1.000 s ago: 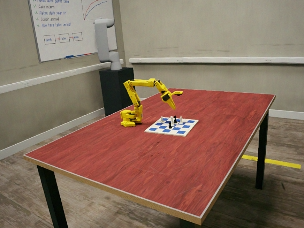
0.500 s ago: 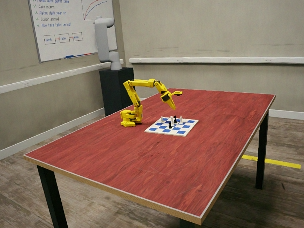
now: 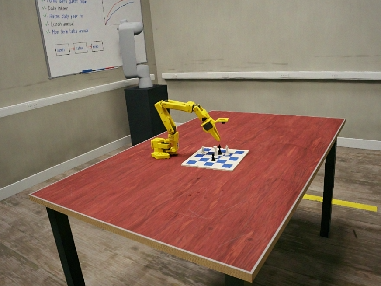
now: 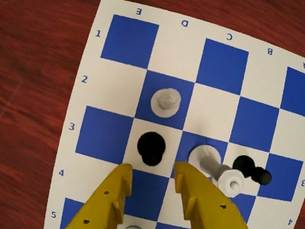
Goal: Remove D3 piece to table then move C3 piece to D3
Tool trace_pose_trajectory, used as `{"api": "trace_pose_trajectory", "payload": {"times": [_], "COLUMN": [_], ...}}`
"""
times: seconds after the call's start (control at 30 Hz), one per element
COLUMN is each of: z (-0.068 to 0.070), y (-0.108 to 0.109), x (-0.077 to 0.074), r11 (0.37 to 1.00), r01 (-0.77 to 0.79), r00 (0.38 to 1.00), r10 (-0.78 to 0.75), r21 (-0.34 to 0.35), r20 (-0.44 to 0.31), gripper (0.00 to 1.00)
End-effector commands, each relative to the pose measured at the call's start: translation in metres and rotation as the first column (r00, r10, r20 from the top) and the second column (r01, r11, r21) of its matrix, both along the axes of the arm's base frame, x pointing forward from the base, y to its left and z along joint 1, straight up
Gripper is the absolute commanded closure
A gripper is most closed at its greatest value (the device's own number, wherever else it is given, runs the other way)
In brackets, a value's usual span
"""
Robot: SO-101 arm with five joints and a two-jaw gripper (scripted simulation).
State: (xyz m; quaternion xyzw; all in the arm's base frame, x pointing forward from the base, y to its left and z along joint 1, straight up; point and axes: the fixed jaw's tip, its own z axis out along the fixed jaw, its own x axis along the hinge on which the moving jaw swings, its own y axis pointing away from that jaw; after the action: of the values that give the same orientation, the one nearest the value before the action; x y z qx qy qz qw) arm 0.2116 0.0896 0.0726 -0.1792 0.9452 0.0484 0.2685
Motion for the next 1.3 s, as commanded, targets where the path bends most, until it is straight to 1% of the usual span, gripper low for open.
{"api": "trace_pose_trajectory", "payload": {"times": [0.0,0.17,0.23,0.43,0.6,0.73,1.07,1.27], "z": [-0.011,-0.022,-0.022,-0.035,-0.042,-0.045,-0.046,-0.052], "y": [0.002,0.002,0.002,0.002,0.002,0.002,0.002,0.001], "x": [-0.001,-0.001,-0.001,-0.001,-0.001,-0.001,-0.001,-0.004], "r11": [1.000,1.000,1.000,1.000,1.000,1.000,1.000,1.000], "r01": [-0.001,-0.001,-0.001,-0.001,-0.001,-0.001,-0.001,-0.002], "r00": [1.000,1.000,1.000,1.000,1.000,1.000,1.000,1.000], "r10": [0.001,0.001,0.001,0.001,0.001,0.001,0.001,0.002], "r21": [0.003,0.003,0.003,0.003,0.003,0.003,0.003,0.003], "r20": [-0.006,-0.006,-0.006,-0.007,-0.007,-0.007,-0.007,-0.008], "gripper": [0.90,0.90,0.90,0.90,0.90,0.90,0.90,0.90]}}
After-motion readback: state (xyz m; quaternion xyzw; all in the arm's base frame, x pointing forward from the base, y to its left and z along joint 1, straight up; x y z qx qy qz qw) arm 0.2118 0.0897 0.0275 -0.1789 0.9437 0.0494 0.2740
